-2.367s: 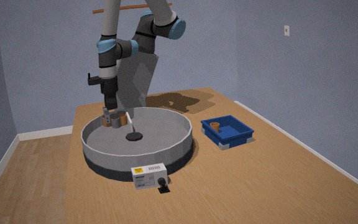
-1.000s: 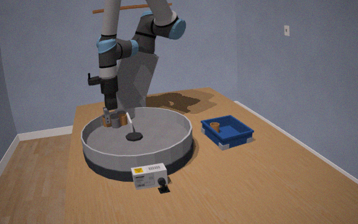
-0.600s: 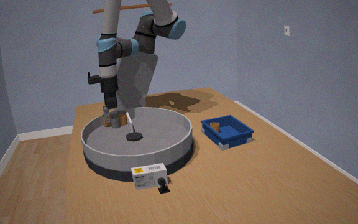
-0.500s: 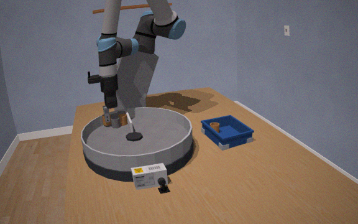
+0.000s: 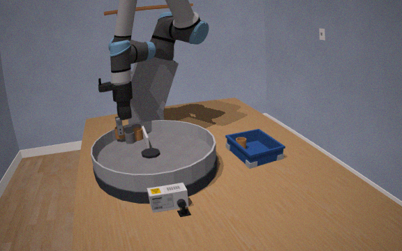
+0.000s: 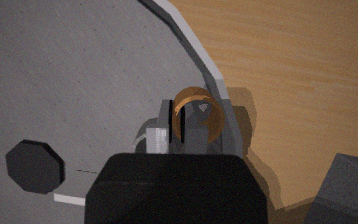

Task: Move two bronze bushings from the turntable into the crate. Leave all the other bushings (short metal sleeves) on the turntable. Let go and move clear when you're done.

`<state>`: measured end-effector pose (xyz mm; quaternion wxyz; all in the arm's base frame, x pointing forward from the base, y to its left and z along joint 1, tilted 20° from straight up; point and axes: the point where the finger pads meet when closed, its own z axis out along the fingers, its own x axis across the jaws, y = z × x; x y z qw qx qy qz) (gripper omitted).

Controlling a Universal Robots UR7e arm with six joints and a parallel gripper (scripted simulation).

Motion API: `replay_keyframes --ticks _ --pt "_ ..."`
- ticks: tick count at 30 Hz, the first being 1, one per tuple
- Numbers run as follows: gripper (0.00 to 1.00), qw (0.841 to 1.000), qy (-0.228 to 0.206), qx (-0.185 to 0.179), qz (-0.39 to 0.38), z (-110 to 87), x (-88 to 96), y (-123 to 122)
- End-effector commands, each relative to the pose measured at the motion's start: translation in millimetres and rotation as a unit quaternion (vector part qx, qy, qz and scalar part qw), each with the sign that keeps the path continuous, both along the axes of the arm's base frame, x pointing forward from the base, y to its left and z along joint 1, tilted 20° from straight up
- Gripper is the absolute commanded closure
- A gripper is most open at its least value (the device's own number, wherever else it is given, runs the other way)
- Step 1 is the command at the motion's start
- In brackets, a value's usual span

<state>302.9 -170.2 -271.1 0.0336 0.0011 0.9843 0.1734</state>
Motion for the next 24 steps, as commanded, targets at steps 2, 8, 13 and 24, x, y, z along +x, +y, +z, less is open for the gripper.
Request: replay_keyframes --ticks 2,8,13,24 --pt "1.0 1.0 0.0 0.0 0.0 1.9 0.1 -1.1" --pt "1.0 1.0 0.0 0.0 0.0 1.9 0.1 -1.1" --pt "1.0 1.0 0.0 0.0 0.0 7.5 -0.3 -3.1" --pt "1.0 1.0 0.0 0.0 0.0 8.9 -0.4 -3.7"
